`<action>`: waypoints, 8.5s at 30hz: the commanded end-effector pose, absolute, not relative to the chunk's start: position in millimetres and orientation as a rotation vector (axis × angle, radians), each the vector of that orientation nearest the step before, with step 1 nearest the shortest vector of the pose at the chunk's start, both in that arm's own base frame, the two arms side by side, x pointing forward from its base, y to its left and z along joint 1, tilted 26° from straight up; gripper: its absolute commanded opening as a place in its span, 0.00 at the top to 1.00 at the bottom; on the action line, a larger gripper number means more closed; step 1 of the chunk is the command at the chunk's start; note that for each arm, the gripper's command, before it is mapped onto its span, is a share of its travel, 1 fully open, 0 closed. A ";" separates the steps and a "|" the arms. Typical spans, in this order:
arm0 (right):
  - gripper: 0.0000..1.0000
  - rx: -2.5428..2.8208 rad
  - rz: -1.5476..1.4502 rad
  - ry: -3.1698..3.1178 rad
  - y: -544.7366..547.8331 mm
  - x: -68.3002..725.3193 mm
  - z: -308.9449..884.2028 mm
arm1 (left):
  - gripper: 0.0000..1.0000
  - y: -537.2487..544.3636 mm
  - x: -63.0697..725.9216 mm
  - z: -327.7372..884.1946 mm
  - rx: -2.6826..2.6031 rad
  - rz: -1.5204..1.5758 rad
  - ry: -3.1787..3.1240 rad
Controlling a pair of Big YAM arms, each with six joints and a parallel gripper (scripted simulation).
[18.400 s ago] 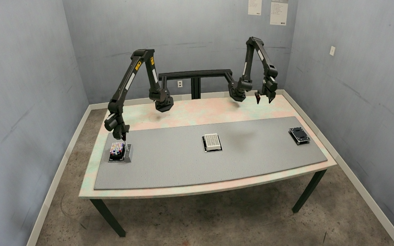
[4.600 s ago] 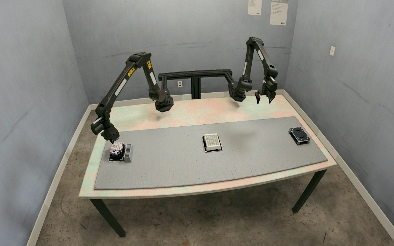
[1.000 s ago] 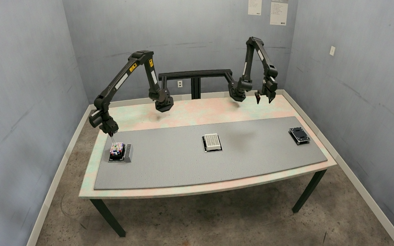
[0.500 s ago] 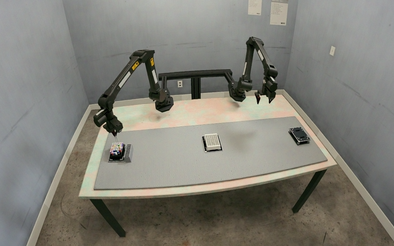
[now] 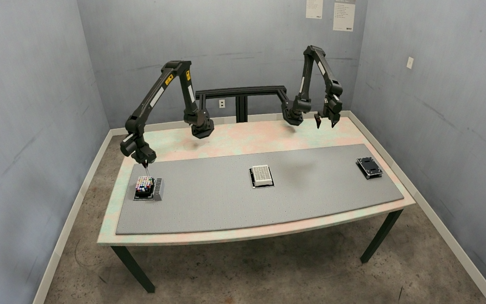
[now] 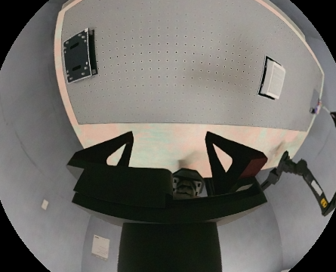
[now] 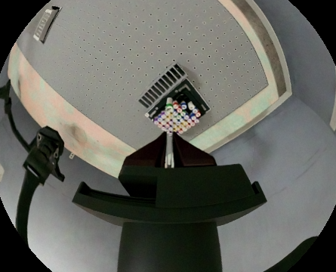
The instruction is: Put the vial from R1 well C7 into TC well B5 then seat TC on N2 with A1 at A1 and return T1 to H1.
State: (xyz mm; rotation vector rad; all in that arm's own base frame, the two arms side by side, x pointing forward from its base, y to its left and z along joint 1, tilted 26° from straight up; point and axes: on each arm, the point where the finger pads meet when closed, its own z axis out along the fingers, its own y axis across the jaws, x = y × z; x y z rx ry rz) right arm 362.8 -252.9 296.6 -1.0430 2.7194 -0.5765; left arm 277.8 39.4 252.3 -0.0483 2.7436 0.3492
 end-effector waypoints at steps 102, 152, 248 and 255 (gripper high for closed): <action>0.91 -1.000 -0.622 2.674 -102.9 362.3 280.8 | 0.00 39.6 282.3 268.1 -0.035 0.344 2.707; 0.91 -1.026 -0.591 2.718 -33.0 361.0 240.8 | 0.00 39.6 282.3 268.1 -0.035 0.344 2.707; 0.91 -1.006 -0.582 2.687 108.8 371.1 218.6 | 0.00 39.6 282.3 268.1 -0.035 0.344 2.707; 0.91 -1.007 -0.581 2.689 120.4 370.5 215.0 | 0.00 39.6 282.3 268.1 -0.035 0.344 2.707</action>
